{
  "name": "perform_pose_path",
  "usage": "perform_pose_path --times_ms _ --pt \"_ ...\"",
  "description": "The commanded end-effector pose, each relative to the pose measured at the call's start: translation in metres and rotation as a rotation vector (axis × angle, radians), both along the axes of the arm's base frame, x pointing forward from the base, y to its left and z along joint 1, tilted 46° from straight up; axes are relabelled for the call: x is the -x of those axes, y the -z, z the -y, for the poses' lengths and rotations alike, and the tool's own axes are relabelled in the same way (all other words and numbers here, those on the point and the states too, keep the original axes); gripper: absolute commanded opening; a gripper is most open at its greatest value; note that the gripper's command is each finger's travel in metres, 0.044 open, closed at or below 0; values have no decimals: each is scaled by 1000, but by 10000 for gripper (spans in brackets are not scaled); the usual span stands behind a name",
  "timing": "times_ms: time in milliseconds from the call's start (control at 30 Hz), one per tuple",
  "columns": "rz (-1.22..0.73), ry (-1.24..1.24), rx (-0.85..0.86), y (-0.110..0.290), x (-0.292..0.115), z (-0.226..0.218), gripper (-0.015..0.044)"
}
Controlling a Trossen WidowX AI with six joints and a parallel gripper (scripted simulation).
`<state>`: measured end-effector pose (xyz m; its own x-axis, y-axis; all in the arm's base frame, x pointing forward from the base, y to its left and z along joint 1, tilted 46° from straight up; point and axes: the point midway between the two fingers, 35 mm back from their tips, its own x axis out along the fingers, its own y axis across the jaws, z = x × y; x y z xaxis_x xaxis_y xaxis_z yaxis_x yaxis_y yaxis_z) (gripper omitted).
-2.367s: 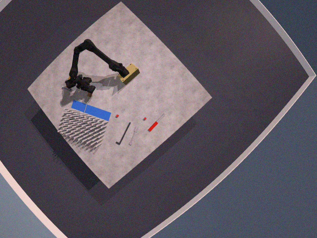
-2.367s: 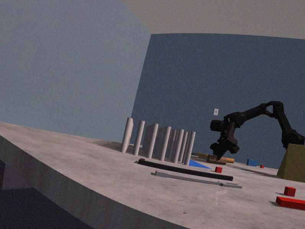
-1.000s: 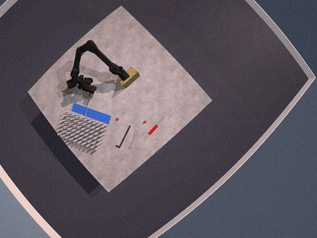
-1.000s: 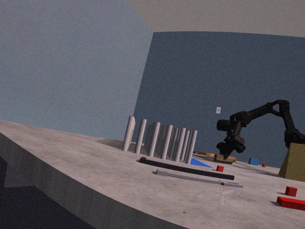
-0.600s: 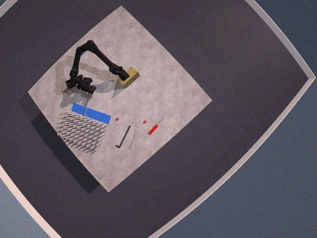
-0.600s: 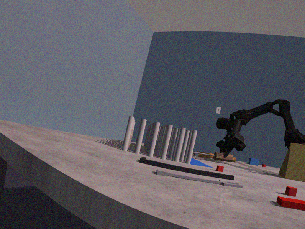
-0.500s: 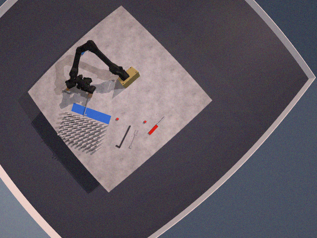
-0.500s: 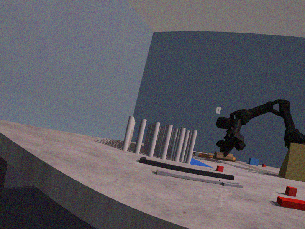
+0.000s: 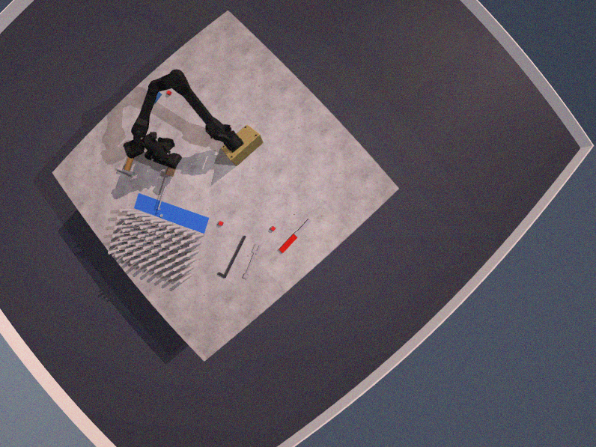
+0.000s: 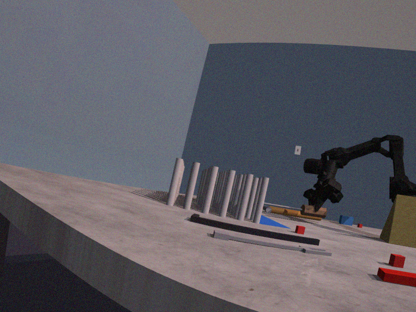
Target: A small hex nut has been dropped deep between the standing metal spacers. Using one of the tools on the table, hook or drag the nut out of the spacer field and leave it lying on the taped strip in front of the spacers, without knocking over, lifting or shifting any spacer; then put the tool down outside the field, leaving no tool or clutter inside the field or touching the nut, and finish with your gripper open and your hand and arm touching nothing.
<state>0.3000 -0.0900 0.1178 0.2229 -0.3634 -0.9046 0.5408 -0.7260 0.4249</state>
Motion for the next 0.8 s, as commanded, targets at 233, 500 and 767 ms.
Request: perform_pose_path --times_ms 233,500,767 --pt "-2 -14 -10 -24 2 -23 0" --pt "-1 -11 -14 -54 1 -54 0" --pt "1 -10 -13 -84 7 -84 0"
